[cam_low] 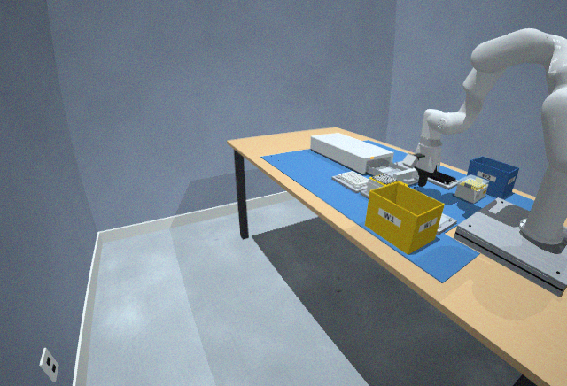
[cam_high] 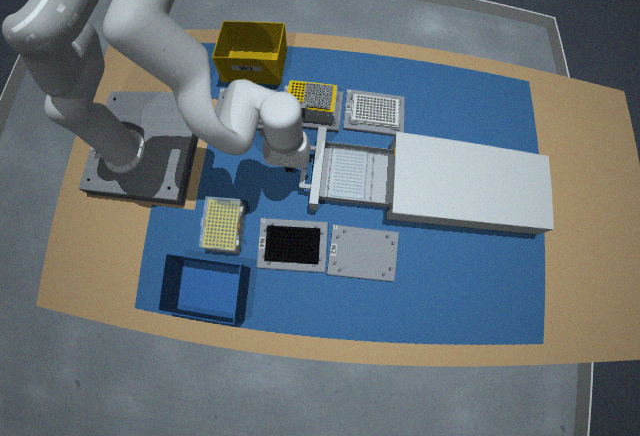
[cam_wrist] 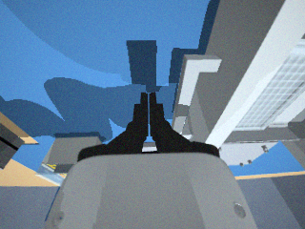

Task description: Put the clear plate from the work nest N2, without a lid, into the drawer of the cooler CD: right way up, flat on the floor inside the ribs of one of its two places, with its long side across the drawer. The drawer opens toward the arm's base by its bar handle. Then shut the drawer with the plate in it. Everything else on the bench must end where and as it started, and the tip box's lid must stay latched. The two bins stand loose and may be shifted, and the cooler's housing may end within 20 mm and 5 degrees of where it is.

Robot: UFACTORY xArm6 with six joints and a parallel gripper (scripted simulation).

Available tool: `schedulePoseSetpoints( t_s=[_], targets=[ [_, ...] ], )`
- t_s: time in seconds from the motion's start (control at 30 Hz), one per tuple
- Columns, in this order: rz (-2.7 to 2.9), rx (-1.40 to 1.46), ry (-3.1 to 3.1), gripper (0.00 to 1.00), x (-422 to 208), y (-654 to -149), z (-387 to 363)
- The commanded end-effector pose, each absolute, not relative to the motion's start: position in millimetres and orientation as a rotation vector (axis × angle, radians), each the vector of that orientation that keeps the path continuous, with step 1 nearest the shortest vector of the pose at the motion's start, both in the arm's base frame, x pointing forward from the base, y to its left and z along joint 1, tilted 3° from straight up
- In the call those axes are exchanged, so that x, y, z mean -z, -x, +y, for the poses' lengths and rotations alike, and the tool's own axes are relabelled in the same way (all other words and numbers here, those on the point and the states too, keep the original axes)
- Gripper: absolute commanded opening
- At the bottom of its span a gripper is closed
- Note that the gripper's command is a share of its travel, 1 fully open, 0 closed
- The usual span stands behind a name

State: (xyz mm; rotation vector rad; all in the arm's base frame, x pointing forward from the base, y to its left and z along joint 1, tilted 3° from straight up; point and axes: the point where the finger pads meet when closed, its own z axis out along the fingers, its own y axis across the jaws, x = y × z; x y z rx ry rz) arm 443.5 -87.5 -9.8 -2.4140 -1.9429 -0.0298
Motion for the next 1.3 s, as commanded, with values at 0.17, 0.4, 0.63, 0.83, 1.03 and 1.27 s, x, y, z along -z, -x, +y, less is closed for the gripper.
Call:
schedulePoseSetpoints(
  t_s=[0.17, 0.4, 0.63, 0.83, 1.03, 1.27],
  targets=[
    [-1.945, 0.033, 2.416, 0.0, 9, -459, -91],
    [-1.945, 0.034, 2.416, 0.0, 9, -467, -93],
    [-1.945, 0.034, 2.416, 0.0, 9, -474, -94],
    [-1.945, 0.034, 2.416, 0.0, 9, -480, -96],
    [-1.945, 0.034, 2.416, 0.0, 9, -490, -98],
    [-1.945, 0.034, 2.416, 0.0, 9, -501, -100]
  ],
)
